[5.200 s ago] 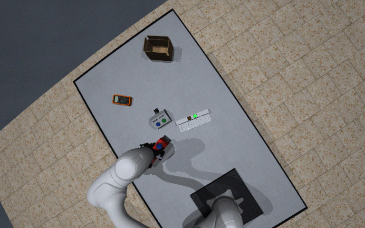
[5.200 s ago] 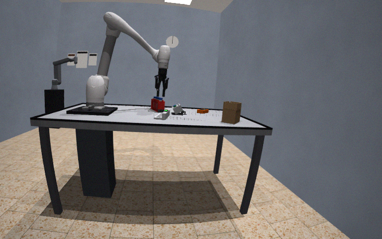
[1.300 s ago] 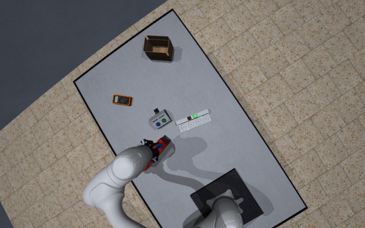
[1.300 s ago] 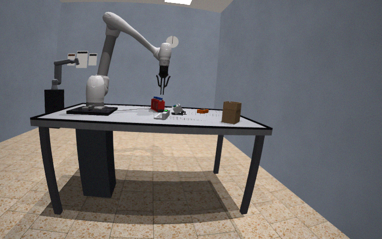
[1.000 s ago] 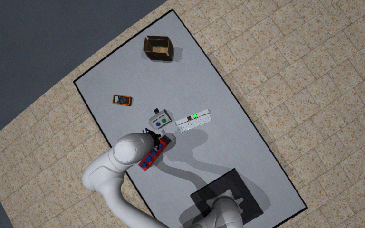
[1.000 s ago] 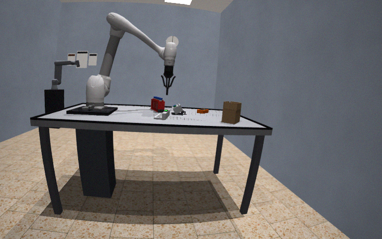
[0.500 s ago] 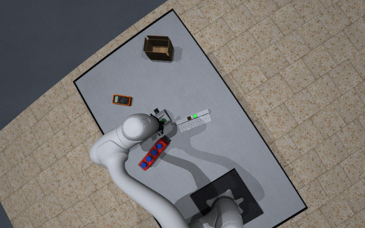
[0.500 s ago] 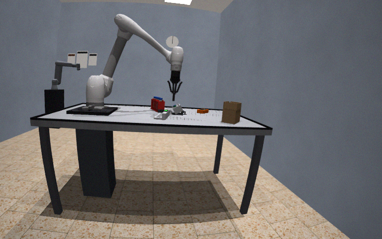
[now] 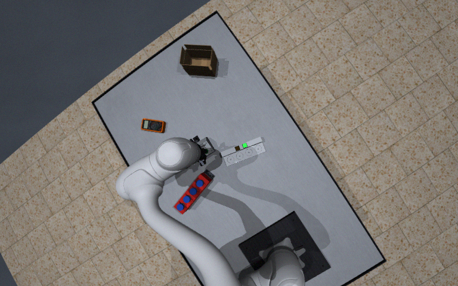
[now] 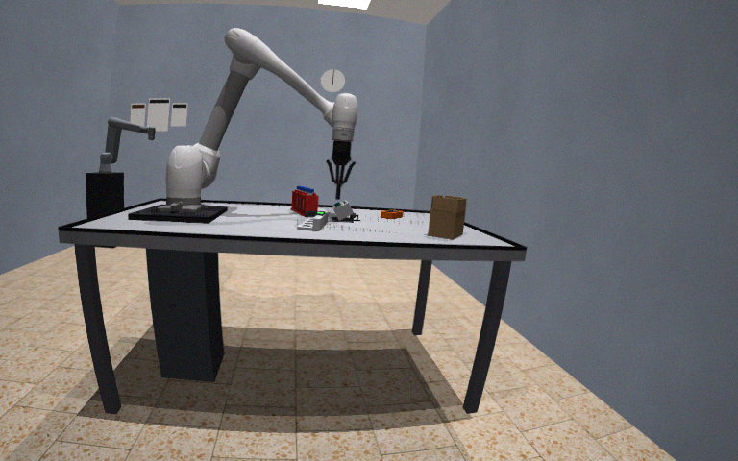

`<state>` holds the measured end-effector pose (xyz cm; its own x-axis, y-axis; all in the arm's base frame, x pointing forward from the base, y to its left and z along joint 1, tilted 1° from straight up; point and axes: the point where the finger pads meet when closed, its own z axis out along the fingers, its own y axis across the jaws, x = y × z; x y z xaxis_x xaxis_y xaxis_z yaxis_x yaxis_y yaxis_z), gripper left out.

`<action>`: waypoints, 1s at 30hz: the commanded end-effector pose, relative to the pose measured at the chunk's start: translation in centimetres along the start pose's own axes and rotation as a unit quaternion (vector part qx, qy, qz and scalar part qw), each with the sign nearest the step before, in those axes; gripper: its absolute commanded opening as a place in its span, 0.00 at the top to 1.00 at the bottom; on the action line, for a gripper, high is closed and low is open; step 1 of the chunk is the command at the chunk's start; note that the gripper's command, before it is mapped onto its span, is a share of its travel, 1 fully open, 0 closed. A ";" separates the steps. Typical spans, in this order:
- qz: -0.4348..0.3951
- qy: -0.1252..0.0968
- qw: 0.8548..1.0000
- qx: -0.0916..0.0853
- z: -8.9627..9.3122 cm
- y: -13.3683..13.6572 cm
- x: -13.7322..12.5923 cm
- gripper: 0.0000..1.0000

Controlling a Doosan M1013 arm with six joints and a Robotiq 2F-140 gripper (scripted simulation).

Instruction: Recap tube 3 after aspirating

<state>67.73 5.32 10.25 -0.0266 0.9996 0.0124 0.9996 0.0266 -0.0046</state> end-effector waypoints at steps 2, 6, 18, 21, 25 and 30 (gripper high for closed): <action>-0.001 0.001 1.000 -0.001 1.4 0.1 0.0 0.90; -0.001 0.001 1.000 -0.003 1.2 0.3 0.0 0.90; -0.001 0.001 1.000 -0.003 1.4 0.2 0.0 0.90; -0.001 0.001 1.000 -0.002 1.5 0.2 0.0 0.90; -0.001 0.001 1.000 -0.002 1.6 0.2 0.0 0.90; -0.001 0.001 1.000 -0.002 1.7 0.2 0.0 0.90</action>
<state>67.84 5.32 8.88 -0.0263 0.9996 0.0122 0.9996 0.0263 -0.0028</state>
